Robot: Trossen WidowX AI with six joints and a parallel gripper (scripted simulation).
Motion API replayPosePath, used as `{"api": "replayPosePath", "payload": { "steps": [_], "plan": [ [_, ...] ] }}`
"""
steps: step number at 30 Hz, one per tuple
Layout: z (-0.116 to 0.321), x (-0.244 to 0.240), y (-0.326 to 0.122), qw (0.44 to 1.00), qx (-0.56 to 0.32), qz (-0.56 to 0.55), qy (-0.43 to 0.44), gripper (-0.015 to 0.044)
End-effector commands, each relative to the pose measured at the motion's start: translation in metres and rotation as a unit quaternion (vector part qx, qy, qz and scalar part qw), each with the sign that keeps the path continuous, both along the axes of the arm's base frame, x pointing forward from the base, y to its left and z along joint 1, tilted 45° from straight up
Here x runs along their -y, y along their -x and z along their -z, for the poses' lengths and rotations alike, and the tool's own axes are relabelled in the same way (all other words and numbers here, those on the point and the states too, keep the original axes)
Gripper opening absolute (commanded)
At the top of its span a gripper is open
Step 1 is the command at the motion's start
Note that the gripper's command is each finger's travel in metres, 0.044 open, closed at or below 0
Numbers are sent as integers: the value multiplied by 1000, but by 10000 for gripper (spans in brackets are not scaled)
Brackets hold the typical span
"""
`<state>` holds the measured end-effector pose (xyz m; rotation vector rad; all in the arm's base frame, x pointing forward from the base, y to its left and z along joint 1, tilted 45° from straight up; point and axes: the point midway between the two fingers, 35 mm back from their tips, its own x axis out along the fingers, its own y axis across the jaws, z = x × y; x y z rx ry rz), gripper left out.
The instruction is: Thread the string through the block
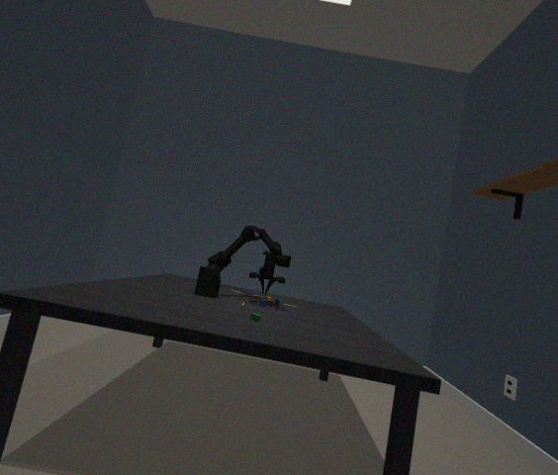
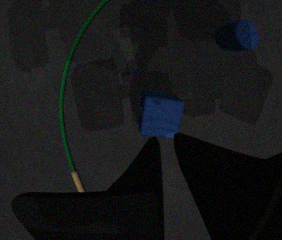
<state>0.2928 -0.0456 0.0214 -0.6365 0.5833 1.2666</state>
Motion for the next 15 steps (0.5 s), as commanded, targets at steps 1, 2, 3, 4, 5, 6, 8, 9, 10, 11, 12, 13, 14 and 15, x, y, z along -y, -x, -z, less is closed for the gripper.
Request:
{"api": "replayPosePath", "payload": {
  "steps": [1,2,3,4,5,6,8,9,10,11,12,13,14,15],
  "plan": [
    [0,0,0,1000,0,0,0,0],
    [0,0,0,1000,0,0,0,0],
    [0,0,0,1000,0,0,0,0],
    [0,0,0,1000,0,0,0,0],
    [0,0,0,1000,0,0,0,0],
    [0,0,0,1000,0,0,0,0],
    [0,0,0,1000,0,0,0,0],
    [0,0,0,1000,0,0,0,0],
    [0,0,0,1000,0,0,0,0],
    [0,0,0,1000,0,0,0,0],
    [0,0,0,1000,0,0,0,0],
    [0,0,0,1000,0,0,0,0],
    [0,0,1,1000,-6,7,-2,26],
    [2,1,2,999,-25,27,-7,53]
  ]
}}
